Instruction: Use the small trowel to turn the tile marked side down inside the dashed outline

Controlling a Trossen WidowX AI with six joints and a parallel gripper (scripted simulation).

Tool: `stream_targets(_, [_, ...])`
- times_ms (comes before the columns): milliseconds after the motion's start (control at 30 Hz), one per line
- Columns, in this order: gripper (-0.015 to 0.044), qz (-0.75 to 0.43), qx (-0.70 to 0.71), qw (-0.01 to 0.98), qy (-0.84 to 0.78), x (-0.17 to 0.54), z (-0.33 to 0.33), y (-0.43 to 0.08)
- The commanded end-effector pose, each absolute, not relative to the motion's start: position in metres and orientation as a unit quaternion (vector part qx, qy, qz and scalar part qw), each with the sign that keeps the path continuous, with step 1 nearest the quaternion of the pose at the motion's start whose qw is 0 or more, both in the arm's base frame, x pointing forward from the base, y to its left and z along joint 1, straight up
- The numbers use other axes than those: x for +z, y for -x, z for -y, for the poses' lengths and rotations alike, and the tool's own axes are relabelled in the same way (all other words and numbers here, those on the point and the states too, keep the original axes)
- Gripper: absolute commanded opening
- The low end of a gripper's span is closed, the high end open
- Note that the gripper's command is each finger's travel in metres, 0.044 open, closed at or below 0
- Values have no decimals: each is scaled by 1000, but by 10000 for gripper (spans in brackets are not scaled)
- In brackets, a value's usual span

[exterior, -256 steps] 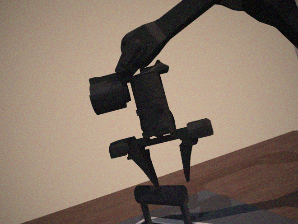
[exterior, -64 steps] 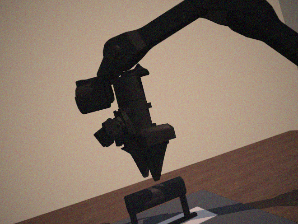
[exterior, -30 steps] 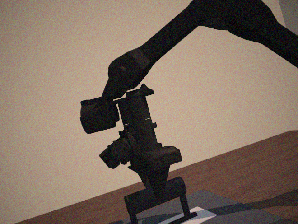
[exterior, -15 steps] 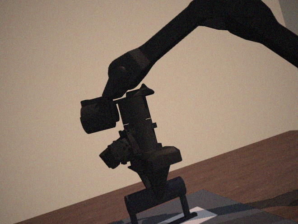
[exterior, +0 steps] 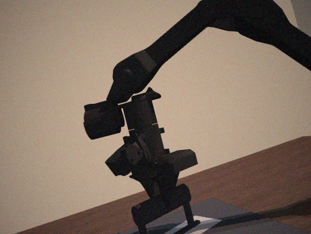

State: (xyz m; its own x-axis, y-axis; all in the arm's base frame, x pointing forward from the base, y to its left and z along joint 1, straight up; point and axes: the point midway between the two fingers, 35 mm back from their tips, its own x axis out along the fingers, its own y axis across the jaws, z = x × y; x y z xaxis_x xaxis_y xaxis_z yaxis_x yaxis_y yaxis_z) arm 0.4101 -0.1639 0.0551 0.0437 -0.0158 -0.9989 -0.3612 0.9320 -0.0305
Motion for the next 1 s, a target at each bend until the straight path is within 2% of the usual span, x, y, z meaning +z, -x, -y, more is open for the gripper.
stream_targets(0, [130,-671,169,697,188,55,164,-410])
stream_targets(967, [130,-553,415,570,444,55,164,-410])
